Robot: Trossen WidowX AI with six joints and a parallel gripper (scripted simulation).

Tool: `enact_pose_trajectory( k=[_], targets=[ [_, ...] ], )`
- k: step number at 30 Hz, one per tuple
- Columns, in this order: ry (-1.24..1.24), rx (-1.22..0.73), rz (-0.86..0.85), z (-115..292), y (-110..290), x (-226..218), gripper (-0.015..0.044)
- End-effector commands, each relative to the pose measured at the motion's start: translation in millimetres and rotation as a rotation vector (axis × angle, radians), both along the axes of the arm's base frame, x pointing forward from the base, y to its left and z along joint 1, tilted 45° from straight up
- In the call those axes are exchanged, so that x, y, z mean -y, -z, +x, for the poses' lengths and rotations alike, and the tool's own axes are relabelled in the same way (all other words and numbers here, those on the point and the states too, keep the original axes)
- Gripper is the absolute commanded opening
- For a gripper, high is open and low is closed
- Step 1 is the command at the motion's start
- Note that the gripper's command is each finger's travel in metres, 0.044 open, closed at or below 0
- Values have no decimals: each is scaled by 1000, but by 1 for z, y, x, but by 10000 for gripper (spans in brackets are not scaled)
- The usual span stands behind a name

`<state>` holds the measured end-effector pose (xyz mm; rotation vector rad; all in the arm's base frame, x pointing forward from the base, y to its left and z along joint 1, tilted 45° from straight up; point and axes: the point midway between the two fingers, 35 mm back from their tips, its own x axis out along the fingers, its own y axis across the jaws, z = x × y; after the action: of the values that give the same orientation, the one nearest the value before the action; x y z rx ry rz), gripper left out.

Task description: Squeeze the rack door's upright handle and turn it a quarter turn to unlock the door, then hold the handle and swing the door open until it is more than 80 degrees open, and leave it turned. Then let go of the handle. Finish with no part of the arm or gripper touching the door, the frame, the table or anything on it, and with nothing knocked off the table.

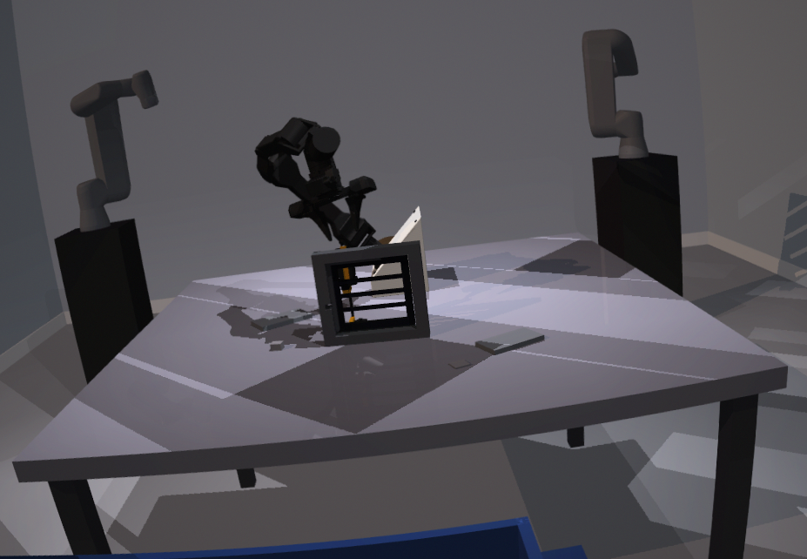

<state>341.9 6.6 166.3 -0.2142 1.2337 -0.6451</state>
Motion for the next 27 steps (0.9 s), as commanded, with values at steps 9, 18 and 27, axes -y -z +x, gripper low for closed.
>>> enact_pose_trajectory(
  k=[9, 18, 27],
  targets=[
    [16, -196, -194, -5, 2, -1, 290],
    [23, -213, -192, -5, 8, 5, 290],
    [34, -241, -187, -4, 18, 16, 290]
  ],
)
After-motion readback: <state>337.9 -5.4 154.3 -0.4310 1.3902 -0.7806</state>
